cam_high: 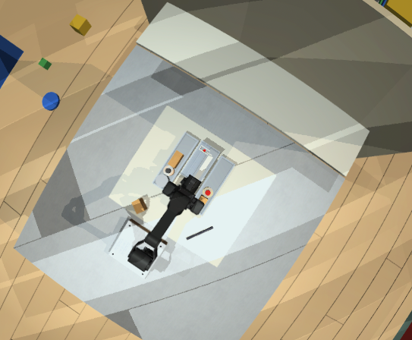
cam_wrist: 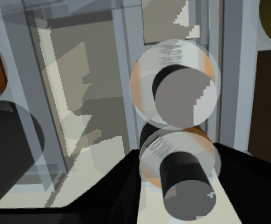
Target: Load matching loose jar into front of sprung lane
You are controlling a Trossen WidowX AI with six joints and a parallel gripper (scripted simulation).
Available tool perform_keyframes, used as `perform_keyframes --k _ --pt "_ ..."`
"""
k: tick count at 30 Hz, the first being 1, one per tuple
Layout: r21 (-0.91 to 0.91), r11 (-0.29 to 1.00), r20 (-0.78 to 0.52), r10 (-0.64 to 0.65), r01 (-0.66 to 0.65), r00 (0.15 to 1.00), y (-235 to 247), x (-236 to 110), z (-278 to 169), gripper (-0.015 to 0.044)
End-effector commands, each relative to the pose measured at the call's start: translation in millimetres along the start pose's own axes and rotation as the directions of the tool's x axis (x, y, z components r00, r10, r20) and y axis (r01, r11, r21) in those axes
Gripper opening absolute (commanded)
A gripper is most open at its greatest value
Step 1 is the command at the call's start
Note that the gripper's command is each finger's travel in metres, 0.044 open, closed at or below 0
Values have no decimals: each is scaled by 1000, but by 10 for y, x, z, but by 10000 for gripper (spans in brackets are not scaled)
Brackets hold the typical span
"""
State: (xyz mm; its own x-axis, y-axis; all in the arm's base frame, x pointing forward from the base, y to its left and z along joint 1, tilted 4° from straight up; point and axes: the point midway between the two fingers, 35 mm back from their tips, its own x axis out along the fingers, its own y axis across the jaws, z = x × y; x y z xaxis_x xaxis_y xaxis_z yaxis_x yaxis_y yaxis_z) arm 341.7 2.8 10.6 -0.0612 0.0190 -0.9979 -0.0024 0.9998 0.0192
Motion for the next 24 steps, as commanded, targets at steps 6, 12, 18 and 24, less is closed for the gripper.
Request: perform_keyframes --k 6,12,18,24 --pt "3 1000 24 1 -2 1000 3 11 54 0" --pt "3 1000 24 1 -2 1000 3 34 41 0" --pt "3 1000 24 1 -2 1000 3 35 31 0" --pt "3 1000 24 1 -2 1000 3 35 21 0"
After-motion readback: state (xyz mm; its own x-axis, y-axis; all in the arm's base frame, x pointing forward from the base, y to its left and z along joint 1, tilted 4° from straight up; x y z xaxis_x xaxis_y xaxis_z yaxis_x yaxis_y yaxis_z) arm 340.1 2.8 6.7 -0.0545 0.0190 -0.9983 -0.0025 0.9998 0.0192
